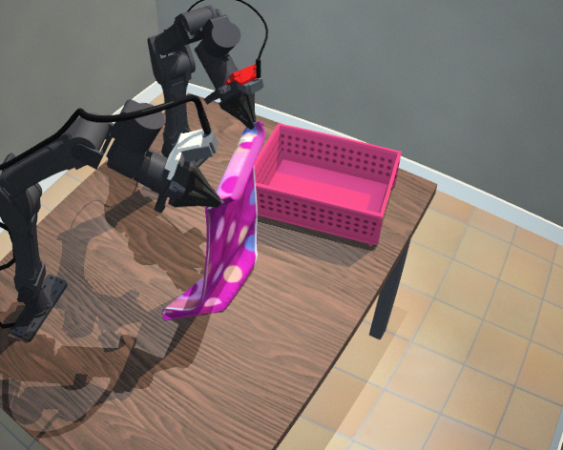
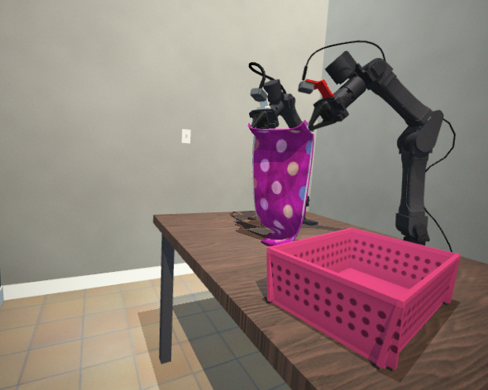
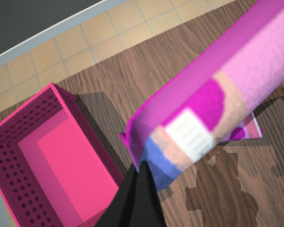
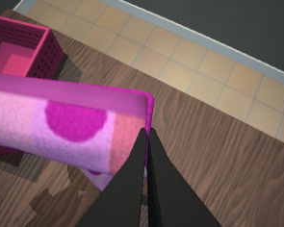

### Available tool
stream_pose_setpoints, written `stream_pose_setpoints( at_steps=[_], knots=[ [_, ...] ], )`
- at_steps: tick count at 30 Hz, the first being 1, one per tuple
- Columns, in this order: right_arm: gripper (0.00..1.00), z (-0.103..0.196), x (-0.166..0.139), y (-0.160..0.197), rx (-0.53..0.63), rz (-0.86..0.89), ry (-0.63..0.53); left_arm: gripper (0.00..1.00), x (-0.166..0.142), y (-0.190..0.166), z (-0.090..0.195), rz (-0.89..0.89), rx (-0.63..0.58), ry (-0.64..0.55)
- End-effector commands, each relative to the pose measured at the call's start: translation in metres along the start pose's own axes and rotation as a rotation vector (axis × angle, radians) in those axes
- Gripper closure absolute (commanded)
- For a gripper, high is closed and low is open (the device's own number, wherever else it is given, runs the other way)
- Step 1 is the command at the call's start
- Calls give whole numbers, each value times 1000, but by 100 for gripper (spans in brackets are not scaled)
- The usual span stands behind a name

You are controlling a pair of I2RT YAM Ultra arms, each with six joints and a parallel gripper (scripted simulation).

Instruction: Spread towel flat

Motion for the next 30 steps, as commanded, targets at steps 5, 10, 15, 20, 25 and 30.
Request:
stream_pose_setpoints(
  at_steps=[5, 10, 15, 20, 25, 30],
  knots=[
    [100, 35, 30, 0, -10, 20, -197, 100, 21, -3, 38, -79, -68, -237],
    [100, 51, 55, 1, -4, 28, -272, 100, 41, -6, 78, -124, -112, -362],
    [100, 58, 57, 3, 6, 33, -261, 100, 44, -9, 69, -148, -118, -332],
    [100, 68, 66, 4, 9, 38, -278, 100, 49, -10, 80, -173, -134, -347],
    [100, 69, 68, 4, 7, 37, -280, 100, 49, -11, 81, -177, -138, -350],
    [100, 82, 71, 4, 6, 36, -303, 100, 49, -10, 84, -175, -134, -355]
  ],
)
Point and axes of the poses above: on each arm, the point where the finger pads meet when closed, its own z axis back along the fingers, its own y axis across the jaws, x = y × z, the point moved 4 cm from there along z, back along the fingers, and after that the axes turned 3 degrees about z, right-handed, at the moved point
